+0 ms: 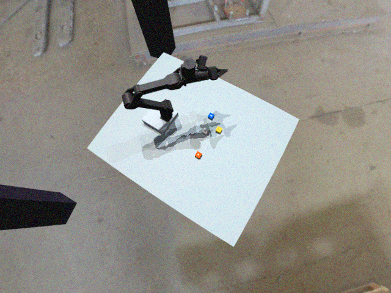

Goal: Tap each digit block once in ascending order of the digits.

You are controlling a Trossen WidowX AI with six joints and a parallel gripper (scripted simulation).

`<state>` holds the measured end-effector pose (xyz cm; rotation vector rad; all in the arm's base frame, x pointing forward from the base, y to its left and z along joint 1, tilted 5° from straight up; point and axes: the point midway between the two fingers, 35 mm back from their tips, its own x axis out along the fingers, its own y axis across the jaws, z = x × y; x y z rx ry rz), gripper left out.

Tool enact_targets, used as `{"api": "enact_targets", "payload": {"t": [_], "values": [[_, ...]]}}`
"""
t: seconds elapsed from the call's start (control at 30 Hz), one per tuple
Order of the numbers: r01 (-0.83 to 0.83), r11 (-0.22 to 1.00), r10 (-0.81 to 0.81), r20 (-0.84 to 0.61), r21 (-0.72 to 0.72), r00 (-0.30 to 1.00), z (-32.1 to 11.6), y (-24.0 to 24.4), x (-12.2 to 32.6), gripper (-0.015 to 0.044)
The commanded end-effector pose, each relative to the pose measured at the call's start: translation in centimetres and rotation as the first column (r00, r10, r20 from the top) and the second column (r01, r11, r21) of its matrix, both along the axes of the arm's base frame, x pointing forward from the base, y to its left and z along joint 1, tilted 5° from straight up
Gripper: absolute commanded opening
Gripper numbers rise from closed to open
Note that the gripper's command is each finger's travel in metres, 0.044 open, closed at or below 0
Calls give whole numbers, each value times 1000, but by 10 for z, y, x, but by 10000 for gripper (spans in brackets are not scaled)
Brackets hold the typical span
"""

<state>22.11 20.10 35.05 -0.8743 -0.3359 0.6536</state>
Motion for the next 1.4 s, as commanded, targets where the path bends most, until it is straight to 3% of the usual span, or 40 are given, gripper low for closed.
{"api": "enact_targets", "payload": {"t": [0.0, 0.2, 0.4, 0.57, 0.73, 1.37], "values": [[164, 983, -178, -209, -84, 962, -31, -29, 51, 400], [402, 890, -453, -509, -214, 732, -83, -103, 108, 400], [589, 732, -602, -731, -343, 321, -133, -197, 126, 400], [686, 570, -557, -826, -453, -83, -168, -275, 111, 400], [719, 412, -354, -826, -559, -439, -194, -340, 74, 400], [719, 392, -316, -818, -573, -480, -197, -348, 68, 400]]}}
